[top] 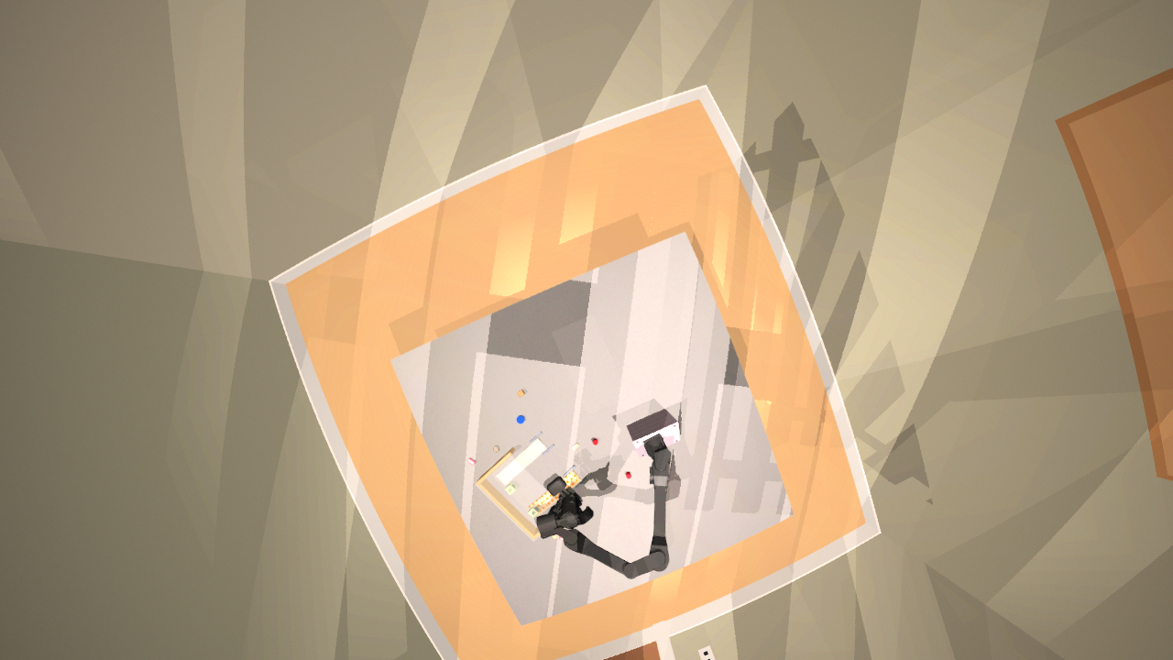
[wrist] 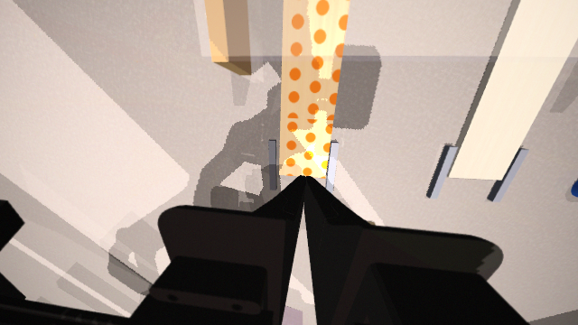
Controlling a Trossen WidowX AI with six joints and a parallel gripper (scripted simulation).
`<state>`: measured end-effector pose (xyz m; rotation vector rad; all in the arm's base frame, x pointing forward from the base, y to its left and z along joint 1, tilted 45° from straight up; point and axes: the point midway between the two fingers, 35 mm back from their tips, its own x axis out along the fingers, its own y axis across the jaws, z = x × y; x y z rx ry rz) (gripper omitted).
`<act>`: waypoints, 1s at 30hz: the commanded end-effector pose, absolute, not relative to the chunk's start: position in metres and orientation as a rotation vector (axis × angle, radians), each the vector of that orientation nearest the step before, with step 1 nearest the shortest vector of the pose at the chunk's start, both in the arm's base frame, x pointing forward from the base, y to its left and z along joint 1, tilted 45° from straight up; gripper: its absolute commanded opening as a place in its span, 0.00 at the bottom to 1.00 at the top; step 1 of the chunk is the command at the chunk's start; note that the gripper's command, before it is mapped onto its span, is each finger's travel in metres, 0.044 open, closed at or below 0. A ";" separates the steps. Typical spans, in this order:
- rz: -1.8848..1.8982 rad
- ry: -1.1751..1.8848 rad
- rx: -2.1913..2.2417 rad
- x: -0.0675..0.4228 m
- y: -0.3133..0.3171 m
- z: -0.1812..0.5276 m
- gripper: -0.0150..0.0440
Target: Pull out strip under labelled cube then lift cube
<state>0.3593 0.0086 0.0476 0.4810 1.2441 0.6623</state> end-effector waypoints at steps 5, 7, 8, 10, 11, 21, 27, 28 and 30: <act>0.690 1.277 0.454 0.360 0.014 0.047 0.25; 0.690 1.277 0.454 0.361 0.015 0.045 0.25; 0.690 1.277 0.454 0.361 0.016 0.044 0.25; 0.690 1.277 0.454 0.362 0.018 0.041 0.25; 0.690 1.277 0.454 0.362 0.019 0.040 0.25; 0.689 1.277 0.454 0.365 0.030 0.027 0.25; 0.690 1.277 0.454 0.366 0.036 0.020 0.25; 0.690 1.277 0.454 0.366 0.037 0.018 0.25; 0.690 1.276 0.454 0.367 0.039 0.016 0.25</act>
